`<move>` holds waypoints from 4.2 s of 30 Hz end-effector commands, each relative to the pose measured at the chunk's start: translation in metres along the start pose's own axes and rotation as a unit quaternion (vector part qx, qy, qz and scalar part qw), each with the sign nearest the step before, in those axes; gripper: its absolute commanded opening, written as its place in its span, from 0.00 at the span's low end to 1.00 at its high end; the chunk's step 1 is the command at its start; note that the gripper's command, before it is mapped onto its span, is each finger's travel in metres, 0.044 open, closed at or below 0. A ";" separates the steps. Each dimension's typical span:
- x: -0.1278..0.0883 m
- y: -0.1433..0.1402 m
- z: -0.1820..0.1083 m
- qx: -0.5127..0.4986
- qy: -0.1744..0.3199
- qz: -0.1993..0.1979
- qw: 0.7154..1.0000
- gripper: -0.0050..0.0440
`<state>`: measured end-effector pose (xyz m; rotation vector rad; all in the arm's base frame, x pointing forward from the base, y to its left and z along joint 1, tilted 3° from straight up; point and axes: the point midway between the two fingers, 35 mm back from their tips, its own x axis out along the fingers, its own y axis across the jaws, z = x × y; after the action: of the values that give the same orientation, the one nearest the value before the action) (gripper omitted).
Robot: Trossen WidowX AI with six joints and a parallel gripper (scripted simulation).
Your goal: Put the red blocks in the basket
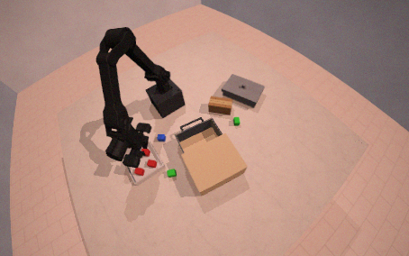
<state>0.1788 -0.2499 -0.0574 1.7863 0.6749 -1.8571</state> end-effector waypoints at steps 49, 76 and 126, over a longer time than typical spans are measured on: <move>-0.111 -0.001 0.000 -0.002 0.000 -0.008 1.000 0.49; -0.115 -0.049 -0.102 -0.620 0.006 -0.006 0.785 0.40; -0.115 -0.152 -0.182 -0.951 0.008 0.003 -0.308 0.40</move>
<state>0.2277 -0.0171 0.0569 2.1430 -2.9870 -2.2700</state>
